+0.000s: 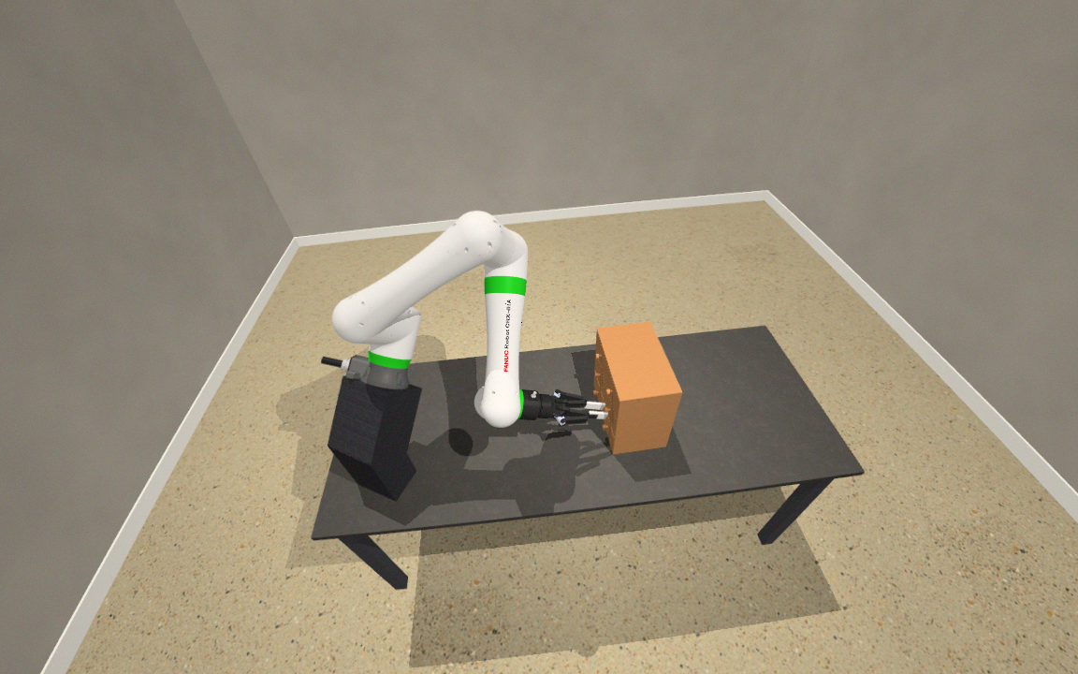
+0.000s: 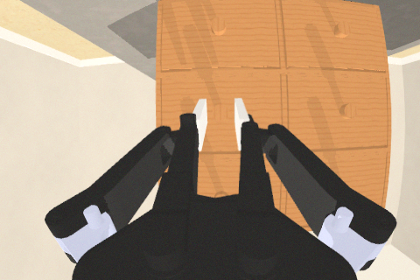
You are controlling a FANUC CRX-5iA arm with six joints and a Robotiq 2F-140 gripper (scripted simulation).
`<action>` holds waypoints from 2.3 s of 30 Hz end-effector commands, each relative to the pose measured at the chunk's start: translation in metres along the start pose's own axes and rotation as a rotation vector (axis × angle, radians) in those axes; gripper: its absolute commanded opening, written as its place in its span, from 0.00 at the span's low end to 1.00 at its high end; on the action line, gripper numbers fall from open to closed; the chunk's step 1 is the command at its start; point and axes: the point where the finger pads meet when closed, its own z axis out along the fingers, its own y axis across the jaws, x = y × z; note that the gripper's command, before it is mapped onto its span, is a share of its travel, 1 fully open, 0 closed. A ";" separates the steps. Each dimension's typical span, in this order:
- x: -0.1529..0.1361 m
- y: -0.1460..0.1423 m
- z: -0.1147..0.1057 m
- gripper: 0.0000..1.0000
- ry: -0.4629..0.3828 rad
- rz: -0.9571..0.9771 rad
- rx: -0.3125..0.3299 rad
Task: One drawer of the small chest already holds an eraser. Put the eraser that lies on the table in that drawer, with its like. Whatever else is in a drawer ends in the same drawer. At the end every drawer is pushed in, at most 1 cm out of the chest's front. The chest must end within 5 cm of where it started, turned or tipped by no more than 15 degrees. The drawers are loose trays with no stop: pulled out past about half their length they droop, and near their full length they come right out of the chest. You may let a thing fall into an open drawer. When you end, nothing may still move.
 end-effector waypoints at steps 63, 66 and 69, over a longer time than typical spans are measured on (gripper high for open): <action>-0.003 0.000 0.009 0.08 0.000 0.000 0.000; -0.003 0.000 0.009 0.08 0.000 0.000 0.000; -0.003 0.000 0.008 0.08 0.000 0.000 0.000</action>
